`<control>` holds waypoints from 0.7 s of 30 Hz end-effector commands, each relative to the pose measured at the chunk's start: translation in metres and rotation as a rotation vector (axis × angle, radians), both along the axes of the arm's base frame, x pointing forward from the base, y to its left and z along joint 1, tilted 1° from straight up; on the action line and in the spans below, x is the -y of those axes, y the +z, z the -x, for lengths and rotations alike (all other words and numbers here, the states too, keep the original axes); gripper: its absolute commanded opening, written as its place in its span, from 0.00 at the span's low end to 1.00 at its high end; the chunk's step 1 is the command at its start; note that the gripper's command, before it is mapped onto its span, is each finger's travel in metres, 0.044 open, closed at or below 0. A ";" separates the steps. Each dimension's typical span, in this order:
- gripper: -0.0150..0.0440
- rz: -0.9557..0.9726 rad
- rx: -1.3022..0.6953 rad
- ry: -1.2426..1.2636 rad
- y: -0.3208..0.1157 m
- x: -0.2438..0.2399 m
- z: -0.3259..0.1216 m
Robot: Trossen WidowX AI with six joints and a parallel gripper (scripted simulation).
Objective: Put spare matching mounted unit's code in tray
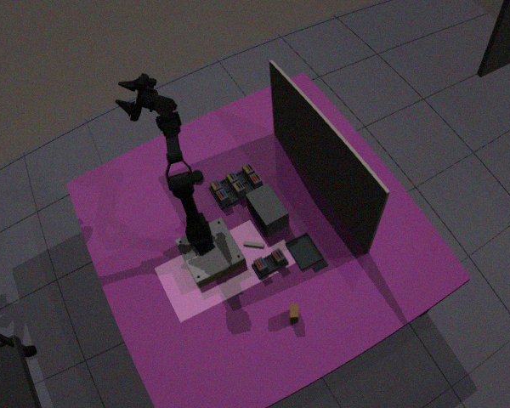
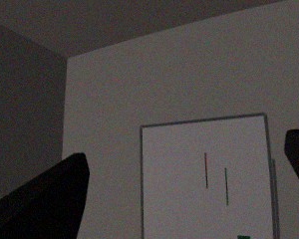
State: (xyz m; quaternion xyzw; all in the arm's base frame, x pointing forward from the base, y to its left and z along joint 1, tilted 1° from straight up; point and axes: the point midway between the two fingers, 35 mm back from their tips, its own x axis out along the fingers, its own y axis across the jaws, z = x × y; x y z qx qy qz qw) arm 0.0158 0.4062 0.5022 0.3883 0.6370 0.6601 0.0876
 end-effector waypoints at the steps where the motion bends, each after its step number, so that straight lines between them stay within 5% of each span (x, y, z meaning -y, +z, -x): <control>1: 0.98 0.000 0.000 0.000 0.000 0.000 0.000; 10: 1.00 0.008 -0.002 -0.074 -0.002 -0.008 -0.019; 21: 1.00 0.158 0.082 -0.675 -0.047 -0.032 -0.187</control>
